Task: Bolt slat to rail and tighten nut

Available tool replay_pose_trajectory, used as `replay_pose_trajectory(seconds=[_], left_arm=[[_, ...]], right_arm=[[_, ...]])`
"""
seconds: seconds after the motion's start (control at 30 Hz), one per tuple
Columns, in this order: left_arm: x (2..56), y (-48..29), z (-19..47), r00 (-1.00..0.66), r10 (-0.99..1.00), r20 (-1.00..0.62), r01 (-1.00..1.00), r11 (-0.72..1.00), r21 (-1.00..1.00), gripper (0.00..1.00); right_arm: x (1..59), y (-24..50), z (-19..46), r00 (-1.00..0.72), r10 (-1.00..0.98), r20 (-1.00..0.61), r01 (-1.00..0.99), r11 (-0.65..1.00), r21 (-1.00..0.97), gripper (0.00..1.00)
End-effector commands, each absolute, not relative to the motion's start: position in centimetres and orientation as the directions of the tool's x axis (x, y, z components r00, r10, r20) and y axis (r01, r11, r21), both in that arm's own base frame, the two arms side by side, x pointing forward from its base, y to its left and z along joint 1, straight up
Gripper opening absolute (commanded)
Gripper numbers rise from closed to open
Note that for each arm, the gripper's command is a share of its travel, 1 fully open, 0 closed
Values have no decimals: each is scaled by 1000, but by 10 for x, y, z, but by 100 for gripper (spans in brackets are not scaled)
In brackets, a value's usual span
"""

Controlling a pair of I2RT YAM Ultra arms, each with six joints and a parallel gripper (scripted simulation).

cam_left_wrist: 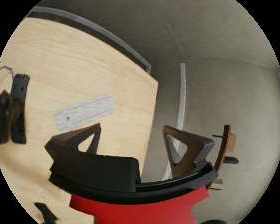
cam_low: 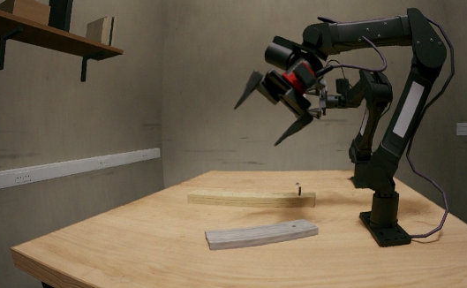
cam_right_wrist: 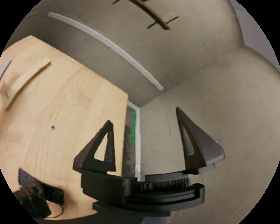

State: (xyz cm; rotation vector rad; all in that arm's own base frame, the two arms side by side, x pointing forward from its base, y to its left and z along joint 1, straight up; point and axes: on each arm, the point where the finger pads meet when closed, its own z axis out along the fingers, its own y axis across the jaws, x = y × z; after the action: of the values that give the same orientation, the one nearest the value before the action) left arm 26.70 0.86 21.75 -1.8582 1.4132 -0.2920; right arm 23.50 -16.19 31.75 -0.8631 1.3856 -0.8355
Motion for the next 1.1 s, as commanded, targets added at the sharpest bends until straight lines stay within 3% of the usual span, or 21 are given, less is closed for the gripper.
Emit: replay_pose_trajectory(seconds=[0.0,0.6,0.93,1.07], left_arm=[[268,8,220,361,-897,-254,-715,-92,-694,100],[272,8,223,346,-905,-246,-710,-81,-699,100],[325,-6,261,-27,-907,-420,-612,347,-710,100],[340,-8,279,-86,-863,-499,-553,458,-696,100]], right_arm=[[235,-162,320,21,-892,-451,-5,451,-892,100],[241,-163,325,20,-878,-479,-8,479,-878,100],[308,-135,354,13,-662,-750,-9,750,-662,100],[326,-120,363,11,-576,-817,-9,817,-576,100]])
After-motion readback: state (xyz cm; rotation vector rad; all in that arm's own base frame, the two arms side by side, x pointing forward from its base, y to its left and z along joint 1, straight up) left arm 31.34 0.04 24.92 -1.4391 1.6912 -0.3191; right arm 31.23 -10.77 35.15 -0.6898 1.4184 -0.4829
